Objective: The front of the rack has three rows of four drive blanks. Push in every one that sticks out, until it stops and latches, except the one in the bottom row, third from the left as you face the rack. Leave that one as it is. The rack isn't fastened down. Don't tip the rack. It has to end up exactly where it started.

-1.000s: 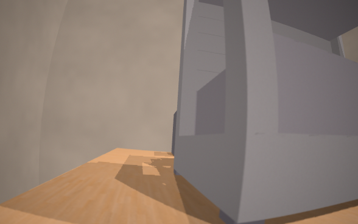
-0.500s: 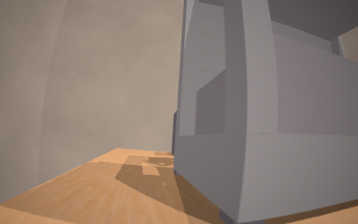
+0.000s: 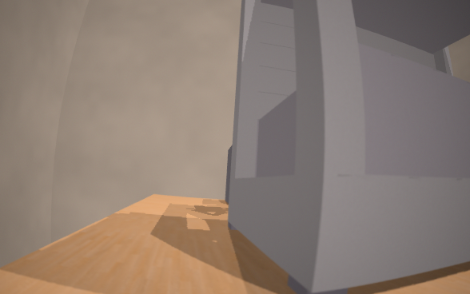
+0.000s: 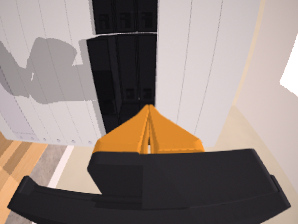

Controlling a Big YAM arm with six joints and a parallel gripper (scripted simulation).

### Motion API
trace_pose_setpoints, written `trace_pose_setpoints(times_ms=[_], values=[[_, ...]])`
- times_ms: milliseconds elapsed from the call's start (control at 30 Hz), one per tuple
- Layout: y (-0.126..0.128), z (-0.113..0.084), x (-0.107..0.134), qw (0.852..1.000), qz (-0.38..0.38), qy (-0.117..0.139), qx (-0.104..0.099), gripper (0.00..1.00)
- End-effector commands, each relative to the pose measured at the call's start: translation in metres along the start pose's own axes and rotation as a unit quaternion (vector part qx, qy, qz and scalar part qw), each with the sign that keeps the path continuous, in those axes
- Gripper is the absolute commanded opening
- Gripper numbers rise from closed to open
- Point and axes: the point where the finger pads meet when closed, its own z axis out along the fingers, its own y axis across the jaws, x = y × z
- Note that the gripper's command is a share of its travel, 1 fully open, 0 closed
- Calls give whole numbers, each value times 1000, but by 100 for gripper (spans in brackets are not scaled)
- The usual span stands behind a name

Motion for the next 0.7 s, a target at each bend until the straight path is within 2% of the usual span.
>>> trace_pose_setpoints(times_ms=[0,133,500,667], values=[[1,-4,12,1000,9,5,4,0],[9,-6,25,1000,9,6,5,0],[45,-13,90,1000,6,4,6,0],[51,-8,98,1000,2,-3,2,0]])
